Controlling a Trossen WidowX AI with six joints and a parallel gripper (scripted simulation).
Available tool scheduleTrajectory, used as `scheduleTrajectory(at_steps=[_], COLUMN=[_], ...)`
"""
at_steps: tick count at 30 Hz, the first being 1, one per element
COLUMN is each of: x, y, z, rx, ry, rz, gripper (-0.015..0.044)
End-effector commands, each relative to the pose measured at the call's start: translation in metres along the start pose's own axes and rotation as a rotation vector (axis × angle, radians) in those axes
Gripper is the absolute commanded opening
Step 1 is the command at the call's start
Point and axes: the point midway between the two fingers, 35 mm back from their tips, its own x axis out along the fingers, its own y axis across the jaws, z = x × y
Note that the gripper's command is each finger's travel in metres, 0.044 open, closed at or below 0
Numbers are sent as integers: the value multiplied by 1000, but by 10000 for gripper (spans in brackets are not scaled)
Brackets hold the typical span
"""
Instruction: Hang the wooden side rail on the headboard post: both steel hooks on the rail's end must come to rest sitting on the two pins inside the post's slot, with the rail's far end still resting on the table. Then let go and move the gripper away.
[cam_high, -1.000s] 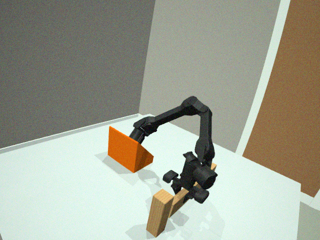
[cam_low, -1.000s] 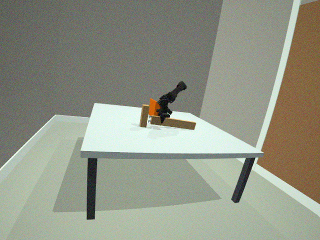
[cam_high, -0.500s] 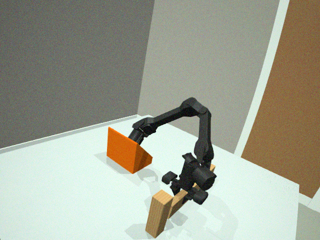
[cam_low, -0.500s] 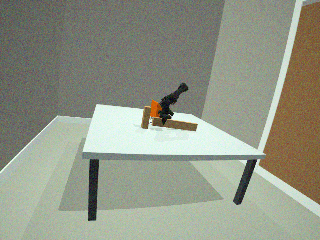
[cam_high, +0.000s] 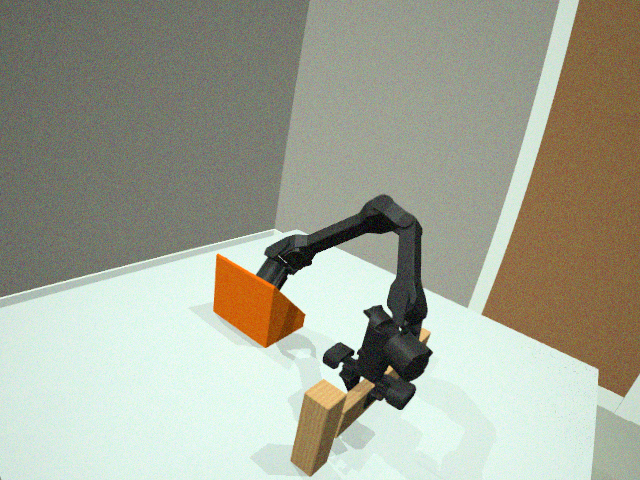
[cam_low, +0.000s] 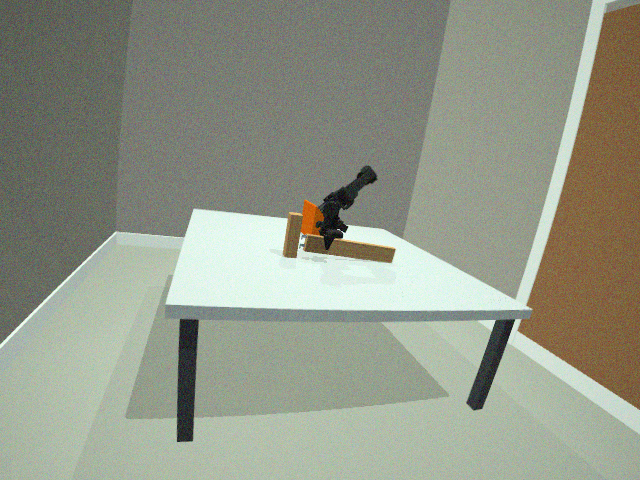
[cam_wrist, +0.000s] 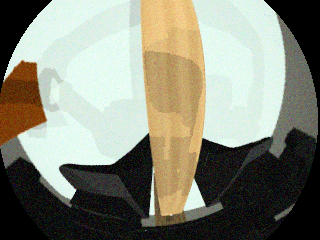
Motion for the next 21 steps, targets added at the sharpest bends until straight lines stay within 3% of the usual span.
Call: scheduleTrajectory(at_steps=[1,21], x=[-2,-4], y=[-1,0], z=[-3,-5], rx=[2,2], ry=[4,4], rz=[-7,-7], gripper=[0,0])
